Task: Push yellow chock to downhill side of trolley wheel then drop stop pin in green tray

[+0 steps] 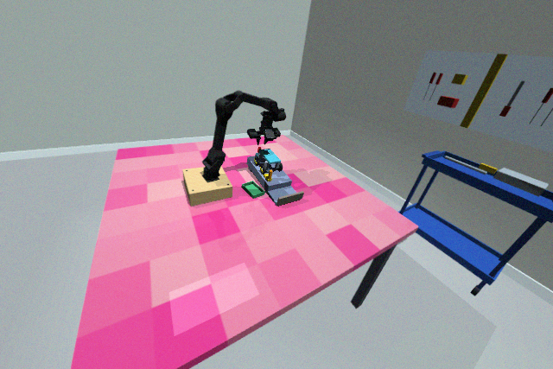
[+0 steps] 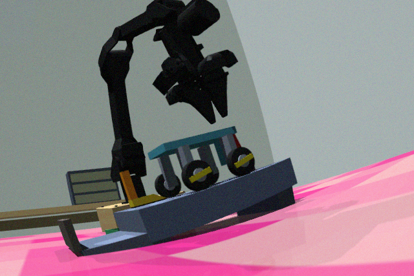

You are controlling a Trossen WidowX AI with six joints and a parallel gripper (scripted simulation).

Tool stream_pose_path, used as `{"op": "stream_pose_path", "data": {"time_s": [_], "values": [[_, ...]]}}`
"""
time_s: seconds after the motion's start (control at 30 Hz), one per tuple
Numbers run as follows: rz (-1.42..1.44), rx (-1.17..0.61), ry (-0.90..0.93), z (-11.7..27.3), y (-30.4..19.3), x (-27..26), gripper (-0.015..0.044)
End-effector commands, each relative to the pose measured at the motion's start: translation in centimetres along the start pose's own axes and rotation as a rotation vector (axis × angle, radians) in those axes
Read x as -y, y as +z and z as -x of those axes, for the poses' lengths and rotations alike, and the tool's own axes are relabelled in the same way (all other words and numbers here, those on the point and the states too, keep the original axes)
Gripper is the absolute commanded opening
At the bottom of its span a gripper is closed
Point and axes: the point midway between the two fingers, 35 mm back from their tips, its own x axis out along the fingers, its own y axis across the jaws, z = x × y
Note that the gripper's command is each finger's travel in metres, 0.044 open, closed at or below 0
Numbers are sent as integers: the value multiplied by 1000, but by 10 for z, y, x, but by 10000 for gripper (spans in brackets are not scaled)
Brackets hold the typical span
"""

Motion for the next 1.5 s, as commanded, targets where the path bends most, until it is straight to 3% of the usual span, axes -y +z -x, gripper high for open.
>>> {"op": "stream_pose_path", "data": {"time_s": [0.0,1.47], "values": [[29,-11,0,2,-4,0,190],[29,-12,1,-51,-5,-2,190]]}}
